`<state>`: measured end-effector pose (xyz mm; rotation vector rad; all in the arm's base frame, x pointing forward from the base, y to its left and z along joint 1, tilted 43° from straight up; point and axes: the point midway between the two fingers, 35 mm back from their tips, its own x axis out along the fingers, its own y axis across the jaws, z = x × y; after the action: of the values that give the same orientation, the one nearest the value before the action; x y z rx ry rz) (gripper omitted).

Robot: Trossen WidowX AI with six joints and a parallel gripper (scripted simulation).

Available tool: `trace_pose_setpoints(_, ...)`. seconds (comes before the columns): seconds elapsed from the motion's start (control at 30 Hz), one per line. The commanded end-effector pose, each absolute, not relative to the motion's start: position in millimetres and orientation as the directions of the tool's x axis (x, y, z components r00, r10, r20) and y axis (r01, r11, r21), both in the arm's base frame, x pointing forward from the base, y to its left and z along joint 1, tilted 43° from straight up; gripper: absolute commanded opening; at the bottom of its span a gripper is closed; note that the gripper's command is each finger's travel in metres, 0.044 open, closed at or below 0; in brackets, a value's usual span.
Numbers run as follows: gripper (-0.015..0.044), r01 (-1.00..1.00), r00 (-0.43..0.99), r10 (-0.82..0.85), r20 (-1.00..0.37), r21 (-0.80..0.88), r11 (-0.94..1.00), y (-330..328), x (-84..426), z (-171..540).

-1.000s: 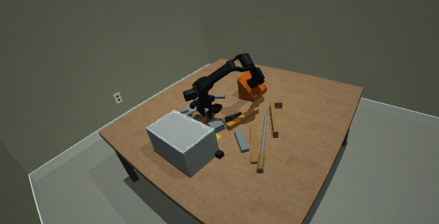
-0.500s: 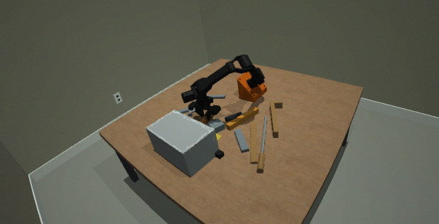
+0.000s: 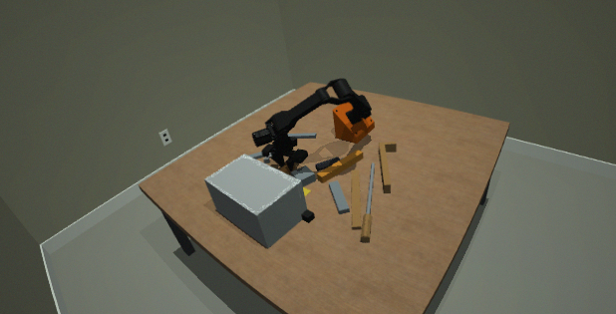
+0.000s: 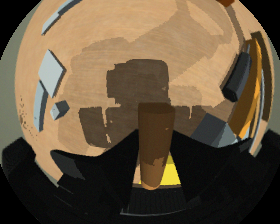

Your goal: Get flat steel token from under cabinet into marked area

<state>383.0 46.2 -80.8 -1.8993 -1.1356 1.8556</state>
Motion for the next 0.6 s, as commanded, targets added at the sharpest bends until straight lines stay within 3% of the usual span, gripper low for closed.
trace_pose_setpoints(0.0,0.0,0.349,-0.114,0.67,-0.734,-0.661,-0.665,47.8,387.9,-79.7)
trace_pose_setpoints(0.57,0.0,0.35,-0.114,0.67,-0.734,-0.661,-0.664,53.2,402.6,-77.0)
